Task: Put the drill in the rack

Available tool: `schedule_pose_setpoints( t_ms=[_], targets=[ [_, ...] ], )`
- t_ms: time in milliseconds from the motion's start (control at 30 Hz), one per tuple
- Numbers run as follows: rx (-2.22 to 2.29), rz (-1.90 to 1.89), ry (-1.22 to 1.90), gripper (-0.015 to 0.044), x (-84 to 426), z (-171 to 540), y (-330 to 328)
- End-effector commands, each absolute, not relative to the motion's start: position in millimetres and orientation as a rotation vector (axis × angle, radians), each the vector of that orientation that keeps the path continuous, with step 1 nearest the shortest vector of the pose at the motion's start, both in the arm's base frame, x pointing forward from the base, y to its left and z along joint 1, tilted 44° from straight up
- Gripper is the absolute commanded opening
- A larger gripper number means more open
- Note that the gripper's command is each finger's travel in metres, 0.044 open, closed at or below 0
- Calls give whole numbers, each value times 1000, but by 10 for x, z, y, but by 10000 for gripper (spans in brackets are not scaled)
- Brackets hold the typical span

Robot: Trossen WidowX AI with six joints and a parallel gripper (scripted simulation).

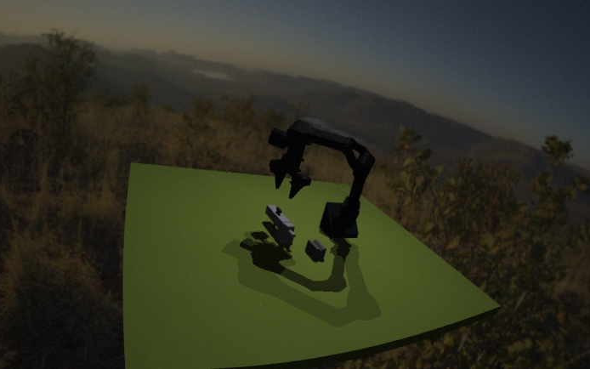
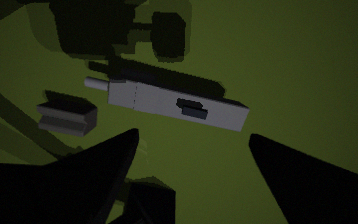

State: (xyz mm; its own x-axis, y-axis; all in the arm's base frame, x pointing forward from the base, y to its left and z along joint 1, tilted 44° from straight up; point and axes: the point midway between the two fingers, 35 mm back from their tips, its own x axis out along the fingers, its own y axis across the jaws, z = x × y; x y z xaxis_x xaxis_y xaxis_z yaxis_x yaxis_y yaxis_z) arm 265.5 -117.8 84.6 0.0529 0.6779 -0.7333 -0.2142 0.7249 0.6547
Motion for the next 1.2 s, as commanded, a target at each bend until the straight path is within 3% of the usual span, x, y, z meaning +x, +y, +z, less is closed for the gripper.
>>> schedule_pose_setpoints(
  t_ms=[0, 333, 1167],
  targets=[
    [-11, 1034, 1123, 440, 2765, 1022, -512],
    [-648, 1464, 600, 440, 2612, 1209, 428],
    [-650, 1465, 598, 440, 2620, 1147, 463]
  ],
)
